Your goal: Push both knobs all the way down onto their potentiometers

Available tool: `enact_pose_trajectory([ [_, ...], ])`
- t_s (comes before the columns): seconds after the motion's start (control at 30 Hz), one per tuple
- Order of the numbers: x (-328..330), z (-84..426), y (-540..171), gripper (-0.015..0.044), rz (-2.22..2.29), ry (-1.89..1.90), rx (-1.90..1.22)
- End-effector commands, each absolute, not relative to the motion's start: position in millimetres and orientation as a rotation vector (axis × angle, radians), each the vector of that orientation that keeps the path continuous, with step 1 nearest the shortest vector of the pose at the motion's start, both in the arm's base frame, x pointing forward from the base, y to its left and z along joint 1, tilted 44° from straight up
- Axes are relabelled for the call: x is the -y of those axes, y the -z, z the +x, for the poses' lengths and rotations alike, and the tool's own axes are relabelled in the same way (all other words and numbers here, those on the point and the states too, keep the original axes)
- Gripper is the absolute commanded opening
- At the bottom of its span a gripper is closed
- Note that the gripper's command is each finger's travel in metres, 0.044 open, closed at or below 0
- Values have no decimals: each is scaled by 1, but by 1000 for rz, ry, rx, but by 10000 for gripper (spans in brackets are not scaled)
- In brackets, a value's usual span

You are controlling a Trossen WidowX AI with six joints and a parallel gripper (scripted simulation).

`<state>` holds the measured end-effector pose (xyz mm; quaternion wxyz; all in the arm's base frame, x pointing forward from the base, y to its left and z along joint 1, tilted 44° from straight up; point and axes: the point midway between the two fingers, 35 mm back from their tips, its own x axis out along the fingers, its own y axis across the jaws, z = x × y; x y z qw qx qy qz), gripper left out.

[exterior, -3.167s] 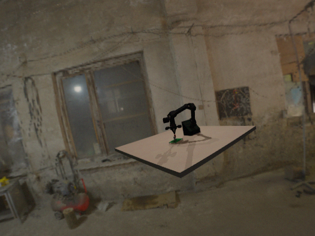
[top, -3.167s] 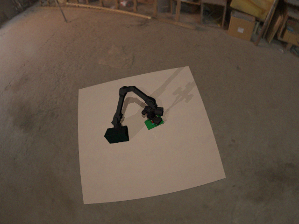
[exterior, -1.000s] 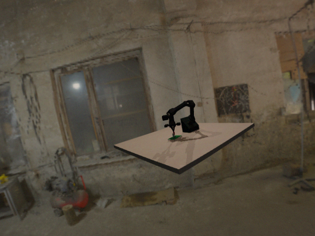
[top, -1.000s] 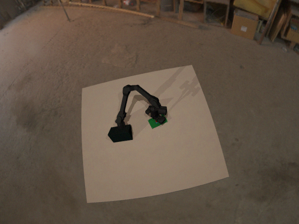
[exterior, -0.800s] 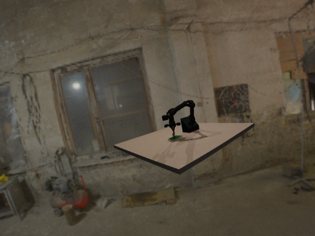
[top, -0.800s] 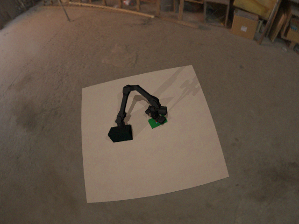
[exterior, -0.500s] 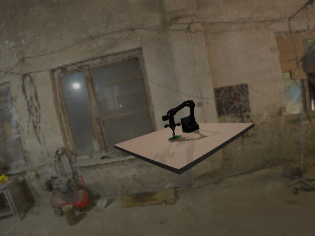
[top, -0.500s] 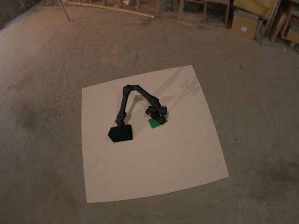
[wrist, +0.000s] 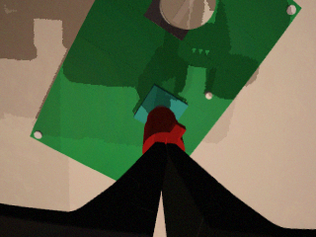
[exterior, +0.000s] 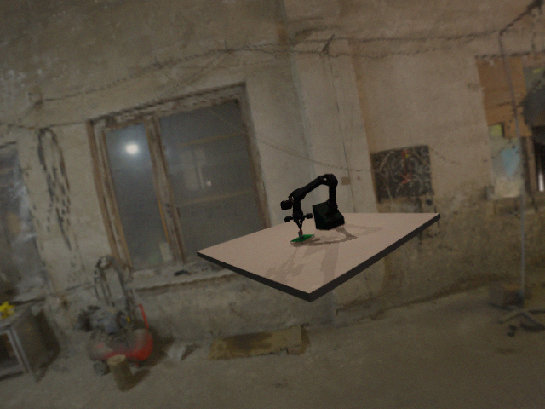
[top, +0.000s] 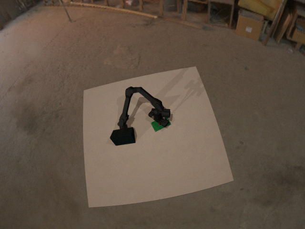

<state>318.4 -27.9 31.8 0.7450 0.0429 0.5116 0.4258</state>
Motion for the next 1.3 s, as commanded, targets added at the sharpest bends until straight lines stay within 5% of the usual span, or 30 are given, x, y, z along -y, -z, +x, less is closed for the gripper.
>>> enact_pose_trajectory([
  [0.0, 23, 320, -29, 0, 90, -943, -1116],
  [1.27, 21, 321, -26, 0, 90, -943, -1116],
])
